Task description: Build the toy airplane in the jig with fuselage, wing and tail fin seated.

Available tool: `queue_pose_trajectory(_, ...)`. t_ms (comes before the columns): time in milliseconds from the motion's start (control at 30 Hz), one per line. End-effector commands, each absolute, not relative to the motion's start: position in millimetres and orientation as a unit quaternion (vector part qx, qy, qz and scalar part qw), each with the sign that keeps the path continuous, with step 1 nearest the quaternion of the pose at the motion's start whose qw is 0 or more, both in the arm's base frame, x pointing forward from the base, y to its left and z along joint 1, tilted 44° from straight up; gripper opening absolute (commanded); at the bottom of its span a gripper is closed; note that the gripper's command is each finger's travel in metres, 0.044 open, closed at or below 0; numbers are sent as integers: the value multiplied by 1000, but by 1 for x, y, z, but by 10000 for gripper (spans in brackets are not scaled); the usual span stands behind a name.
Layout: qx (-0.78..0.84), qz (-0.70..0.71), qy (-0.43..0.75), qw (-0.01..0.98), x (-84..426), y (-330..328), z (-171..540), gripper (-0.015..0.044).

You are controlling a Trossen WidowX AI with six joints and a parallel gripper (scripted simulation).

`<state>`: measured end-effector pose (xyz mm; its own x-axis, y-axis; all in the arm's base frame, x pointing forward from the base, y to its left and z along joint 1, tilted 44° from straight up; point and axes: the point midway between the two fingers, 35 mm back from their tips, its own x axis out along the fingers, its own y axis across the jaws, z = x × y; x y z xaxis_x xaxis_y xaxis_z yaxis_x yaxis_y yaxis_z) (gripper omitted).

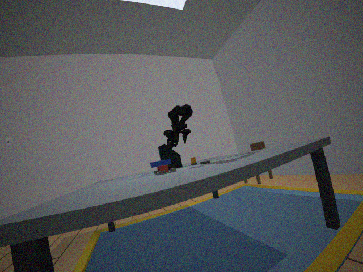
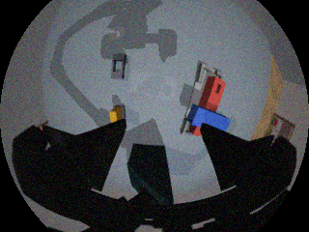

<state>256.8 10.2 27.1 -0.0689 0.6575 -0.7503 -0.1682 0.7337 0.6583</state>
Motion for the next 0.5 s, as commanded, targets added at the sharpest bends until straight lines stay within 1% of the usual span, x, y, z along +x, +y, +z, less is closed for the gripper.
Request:
queue_pose_trajectory(0,193,319,663,650,235,47,54,440)
queue_pose_trajectory(200,198,334,660,643,194,92,88,440)
queue_pose_trajectory(400,199,334,660,643,193,95,87,440)
queue_pose_trajectory(467,198,333,660,644,193,108,72,440)
